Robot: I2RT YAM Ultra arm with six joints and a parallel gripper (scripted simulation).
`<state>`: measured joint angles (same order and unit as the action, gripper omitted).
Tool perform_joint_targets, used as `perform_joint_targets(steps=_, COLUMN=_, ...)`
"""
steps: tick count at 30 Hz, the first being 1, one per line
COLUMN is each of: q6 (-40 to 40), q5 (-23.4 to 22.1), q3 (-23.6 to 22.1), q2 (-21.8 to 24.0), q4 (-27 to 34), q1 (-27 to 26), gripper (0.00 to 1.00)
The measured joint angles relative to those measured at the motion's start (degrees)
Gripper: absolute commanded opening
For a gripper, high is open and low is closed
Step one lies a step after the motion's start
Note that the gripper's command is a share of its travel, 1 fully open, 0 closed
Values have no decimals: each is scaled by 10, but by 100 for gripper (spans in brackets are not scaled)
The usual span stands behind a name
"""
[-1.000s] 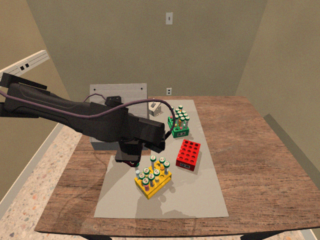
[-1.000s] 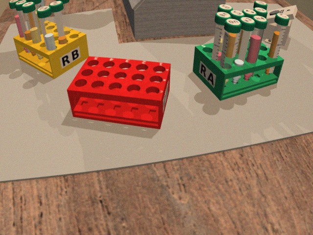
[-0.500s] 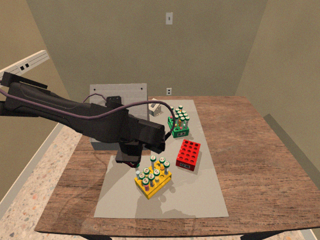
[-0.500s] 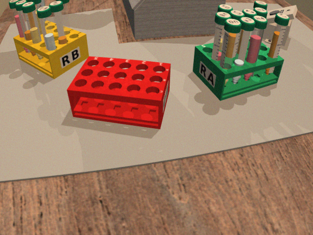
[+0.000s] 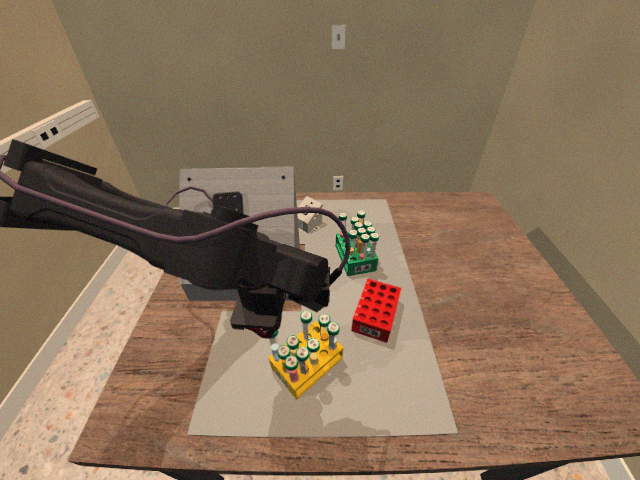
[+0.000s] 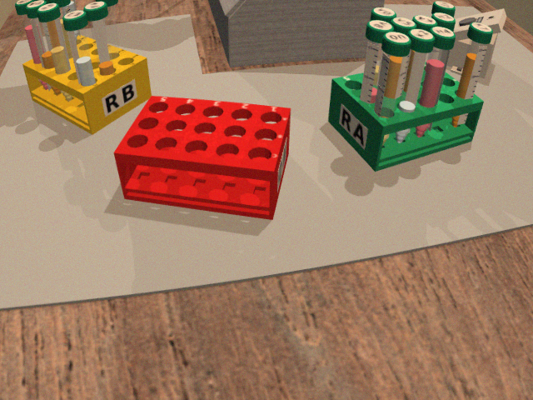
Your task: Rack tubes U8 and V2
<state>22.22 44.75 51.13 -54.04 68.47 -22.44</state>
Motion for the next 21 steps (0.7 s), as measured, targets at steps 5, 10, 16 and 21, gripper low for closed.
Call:
perform_joint_targets(steps=5, q6=11, q5=-3, q3=-3, q2=1, q4=-10, q1=-8, gripper=0)
perform_joint_targets(steps=10, q6=20, q5=-5, q3=-7, q2=2, q4=-19, q1=-14, gripper=0)
perform_joint_targets(steps=16, q6=32, q5=-9, q3=-12, q2=4, q4=-31, q1=-23, gripper=0)
perform_joint_targets(steps=21, q6=42, q5=-12, q3=-17, q2=5, q4=-41, q1=-31, gripper=0)
